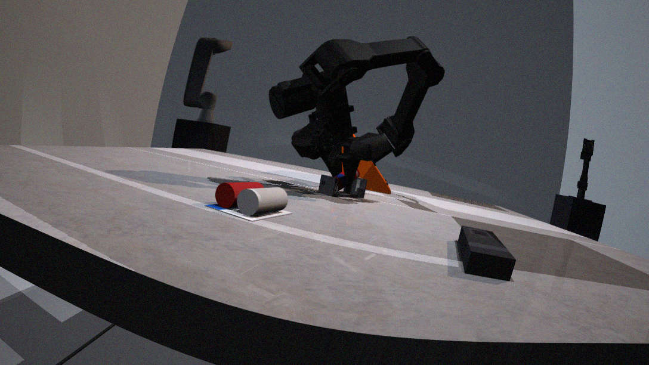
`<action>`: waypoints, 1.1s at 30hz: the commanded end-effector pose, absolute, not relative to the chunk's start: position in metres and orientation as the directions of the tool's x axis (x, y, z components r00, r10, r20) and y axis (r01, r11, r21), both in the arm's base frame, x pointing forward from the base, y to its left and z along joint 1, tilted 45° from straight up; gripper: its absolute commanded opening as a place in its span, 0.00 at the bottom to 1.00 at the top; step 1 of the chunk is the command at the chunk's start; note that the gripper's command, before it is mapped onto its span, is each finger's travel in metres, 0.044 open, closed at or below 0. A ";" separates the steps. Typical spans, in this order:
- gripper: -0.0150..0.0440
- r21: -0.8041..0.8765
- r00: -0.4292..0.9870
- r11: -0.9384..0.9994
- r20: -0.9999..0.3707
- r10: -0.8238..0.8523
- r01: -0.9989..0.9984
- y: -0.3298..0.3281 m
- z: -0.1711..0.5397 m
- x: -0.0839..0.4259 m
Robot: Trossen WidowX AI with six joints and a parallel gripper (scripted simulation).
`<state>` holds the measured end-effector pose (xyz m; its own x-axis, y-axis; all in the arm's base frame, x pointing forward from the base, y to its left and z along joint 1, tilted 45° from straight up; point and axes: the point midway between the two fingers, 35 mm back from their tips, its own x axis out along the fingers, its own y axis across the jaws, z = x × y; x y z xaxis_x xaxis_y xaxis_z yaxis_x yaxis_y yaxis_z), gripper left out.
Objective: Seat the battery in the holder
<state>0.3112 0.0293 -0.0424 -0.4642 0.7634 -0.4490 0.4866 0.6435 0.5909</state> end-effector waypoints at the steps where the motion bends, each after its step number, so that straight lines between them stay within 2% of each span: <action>1: 0.40 0.589 -0.451 0.646 -0.465 0.762 0.485 0.028 -0.045 0.315; 33: 0.40 0.569 -0.354 0.668 -0.571 0.741 0.479 0.031 -0.048 0.311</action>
